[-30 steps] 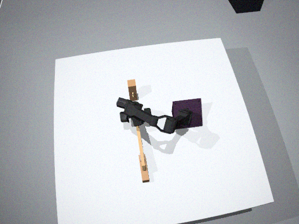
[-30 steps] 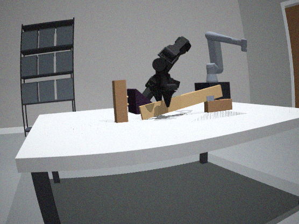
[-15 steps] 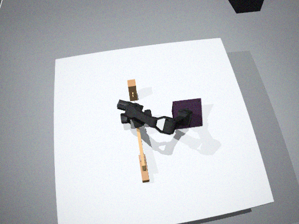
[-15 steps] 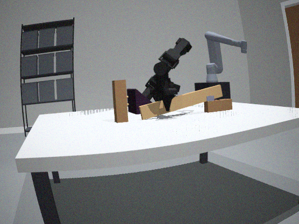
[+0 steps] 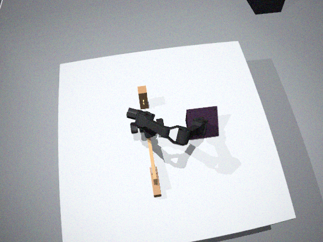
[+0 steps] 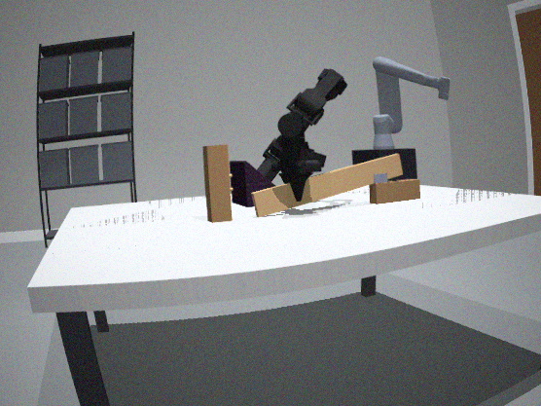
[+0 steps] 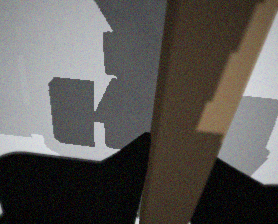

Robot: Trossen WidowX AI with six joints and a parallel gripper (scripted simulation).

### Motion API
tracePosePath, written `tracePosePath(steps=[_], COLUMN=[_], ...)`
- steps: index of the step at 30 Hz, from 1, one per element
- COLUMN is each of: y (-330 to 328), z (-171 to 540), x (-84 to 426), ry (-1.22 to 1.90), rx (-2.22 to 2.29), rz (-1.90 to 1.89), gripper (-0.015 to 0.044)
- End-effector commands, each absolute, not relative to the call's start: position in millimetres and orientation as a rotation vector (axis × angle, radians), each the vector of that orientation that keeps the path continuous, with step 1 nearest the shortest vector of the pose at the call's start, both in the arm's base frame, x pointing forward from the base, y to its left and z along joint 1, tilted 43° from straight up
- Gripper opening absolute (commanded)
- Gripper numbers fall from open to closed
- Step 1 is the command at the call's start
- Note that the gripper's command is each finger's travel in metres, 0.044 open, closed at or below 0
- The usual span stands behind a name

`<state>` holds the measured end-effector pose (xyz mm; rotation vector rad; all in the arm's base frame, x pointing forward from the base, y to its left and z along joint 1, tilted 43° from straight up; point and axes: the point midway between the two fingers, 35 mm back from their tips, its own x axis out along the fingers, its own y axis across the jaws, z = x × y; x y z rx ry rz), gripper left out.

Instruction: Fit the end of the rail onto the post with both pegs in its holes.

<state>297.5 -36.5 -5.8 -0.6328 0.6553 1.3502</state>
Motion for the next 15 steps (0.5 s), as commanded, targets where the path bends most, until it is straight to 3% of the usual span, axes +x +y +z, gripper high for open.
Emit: tracePosePath(steps=[1, 4, 15], y=[-36.1, -36.1, -36.1], z=[-5.8, -5.8, -5.8], x=[297.5, 297.5, 297.5], ry=[0.656, 0.656, 0.656], rx=[-0.627, -0.627, -0.627], rz=[1.348, 1.348, 1.348], gripper=[0.0032, 0.0000, 0.0000])
